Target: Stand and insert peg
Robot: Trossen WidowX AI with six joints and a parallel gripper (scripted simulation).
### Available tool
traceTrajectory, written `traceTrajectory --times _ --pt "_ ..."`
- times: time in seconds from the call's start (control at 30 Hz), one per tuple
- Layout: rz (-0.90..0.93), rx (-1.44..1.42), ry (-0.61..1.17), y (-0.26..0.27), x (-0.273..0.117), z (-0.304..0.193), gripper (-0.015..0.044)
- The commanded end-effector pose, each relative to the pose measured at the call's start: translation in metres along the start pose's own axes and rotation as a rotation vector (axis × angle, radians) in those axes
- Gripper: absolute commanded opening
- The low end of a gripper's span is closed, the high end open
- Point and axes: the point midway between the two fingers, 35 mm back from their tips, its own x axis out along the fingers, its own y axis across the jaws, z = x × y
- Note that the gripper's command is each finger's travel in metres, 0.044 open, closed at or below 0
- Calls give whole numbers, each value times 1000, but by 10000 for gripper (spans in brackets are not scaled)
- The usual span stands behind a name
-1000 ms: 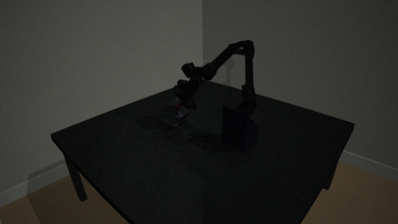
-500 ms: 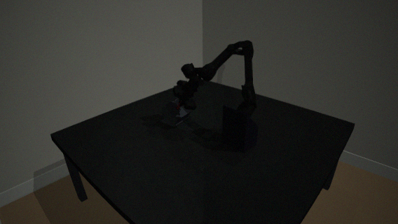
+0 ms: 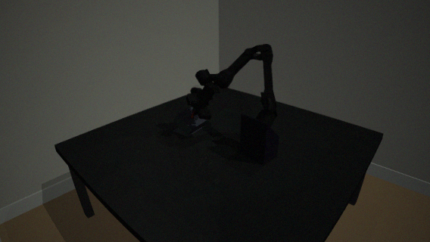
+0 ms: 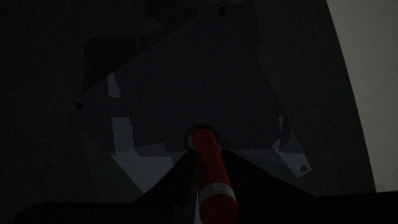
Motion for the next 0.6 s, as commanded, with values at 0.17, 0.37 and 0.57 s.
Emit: traceTrajectory --times 0.17,0.37,0.57 --pt "4 -8 -2 2 5 1 0" --pt "4 -8 -2 2 8 1 0" --pt "4 -8 -2 3 10 0 0"
